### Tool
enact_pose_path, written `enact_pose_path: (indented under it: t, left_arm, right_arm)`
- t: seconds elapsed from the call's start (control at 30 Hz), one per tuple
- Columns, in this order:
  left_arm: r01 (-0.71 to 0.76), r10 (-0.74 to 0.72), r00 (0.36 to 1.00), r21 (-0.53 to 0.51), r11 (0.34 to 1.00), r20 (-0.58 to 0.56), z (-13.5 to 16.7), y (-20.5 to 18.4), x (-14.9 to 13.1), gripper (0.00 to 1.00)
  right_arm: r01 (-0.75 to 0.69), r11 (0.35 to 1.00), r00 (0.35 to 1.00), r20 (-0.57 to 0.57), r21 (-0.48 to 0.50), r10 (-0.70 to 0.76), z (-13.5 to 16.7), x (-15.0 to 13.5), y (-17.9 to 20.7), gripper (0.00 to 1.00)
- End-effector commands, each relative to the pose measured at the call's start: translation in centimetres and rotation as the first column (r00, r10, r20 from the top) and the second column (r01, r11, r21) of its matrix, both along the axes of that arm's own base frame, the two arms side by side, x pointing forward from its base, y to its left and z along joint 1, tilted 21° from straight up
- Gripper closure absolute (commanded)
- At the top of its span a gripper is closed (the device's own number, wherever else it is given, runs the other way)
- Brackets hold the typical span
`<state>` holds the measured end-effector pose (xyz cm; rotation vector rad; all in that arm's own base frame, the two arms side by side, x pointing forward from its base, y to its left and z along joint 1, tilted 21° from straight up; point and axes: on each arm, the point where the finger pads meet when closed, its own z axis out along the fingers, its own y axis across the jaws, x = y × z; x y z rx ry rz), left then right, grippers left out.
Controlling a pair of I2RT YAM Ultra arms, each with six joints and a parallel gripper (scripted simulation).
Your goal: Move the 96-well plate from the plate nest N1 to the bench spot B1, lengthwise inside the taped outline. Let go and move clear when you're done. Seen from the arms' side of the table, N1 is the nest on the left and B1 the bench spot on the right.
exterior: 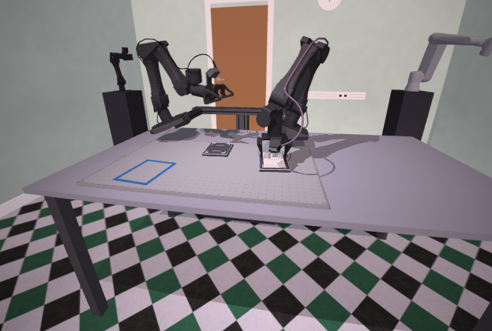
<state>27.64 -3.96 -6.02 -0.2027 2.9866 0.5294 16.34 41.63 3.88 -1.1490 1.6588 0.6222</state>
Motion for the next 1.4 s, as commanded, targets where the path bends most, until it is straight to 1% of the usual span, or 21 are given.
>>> enact_pose_path:
  t: [0.0,0.4,0.43,0.5,0.53,0.7,0.97,1.0,1.03,1.07,1.2,1.27,1.37]
  left_arm:
    - [0.01,-0.01,1.0,0.002,1.0,0.002,-1.0,0.3,-0.1,0.0]
    - [0.013,-0.013,1.0,0.002,1.0,0.003,-1.1,0.2,-0.1,0.0]
    - [0.013,-0.013,1.0,0.002,1.0,0.003,-1.1,0.2,-0.1,0.04]
    - [0.013,-0.013,1.0,0.002,1.0,0.003,-1.1,0.2,-0.1,0.04]
    - [0.013,-0.013,1.0,0.002,1.0,0.003,-1.1,0.2,-0.1,0.09]
    - [0.013,-0.013,1.0,0.0,1.0,0.002,-1.1,0.2,-0.1,0.1]
    - [0.012,-0.012,1.0,-0.008,1.0,-0.003,-1.0,-0.1,0.1,0.21]
    - [0.015,-0.015,1.0,-0.012,1.0,0.009,-1.0,-0.2,0.5,0.33]
    - [0.015,-0.015,1.0,-0.012,1.0,0.009,-1.0,-0.2,0.5,0.22]
    - [0.015,-0.015,1.0,-0.008,1.0,-0.001,-0.5,-0.3,0.2,0.22]
    - [0.008,-0.008,1.0,-0.015,1.0,0.017,1.6,-1.1,0.5,0.22]
    - [0.008,-0.008,1.0,-0.015,1.0,0.017,1.6,-1.1,0.5,0.22]
    - [0.008,-0.008,1.0,-0.015,1.0,0.017,3.1,-1.6,0.3,0.22]
  right_arm:
    - [-0.006,1.0,1.0,0.001,0.022,0.006,0.4,-0.5,0.5,0.0]
    - [-0.006,1.0,1.0,0.001,0.022,0.006,0.4,-0.5,0.5,0.0]
    - [-0.006,1.0,1.0,0.001,0.022,0.006,0.4,-0.5,0.5,0.0]
    - [-0.006,1.0,1.0,0.001,0.022,0.006,0.4,-0.5,0.5,0.0]
    - [-0.006,1.0,1.0,0.001,0.022,0.006,0.4,-0.5,0.5,0.0]
    - [-0.006,1.0,1.0,0.001,0.022,0.006,0.4,-0.5,0.5,0.0]
    - [-0.006,1.0,1.0,0.001,0.022,0.006,0.4,-0.5,0.5,0.0]
    - [-0.006,1.0,1.0,0.001,0.022,0.006,0.4,-0.5,0.5,0.0]
    - [-0.006,1.0,1.0,0.001,0.022,0.006,0.4,-0.5,0.5,0.0]
    - [-0.006,1.0,1.0,0.001,0.022,0.006,0.4,-0.5,0.5,0.0]
    - [-0.006,1.0,1.0,0.001,0.022,0.006,0.4,-0.5,0.5,0.0]
    - [-0.006,1.0,1.0,0.001,0.022,0.006,0.4,-0.5,0.5,0.0]
    - [-0.006,1.0,1.0,0.001,0.022,0.006,0.4,-0.5,0.5,0.0]
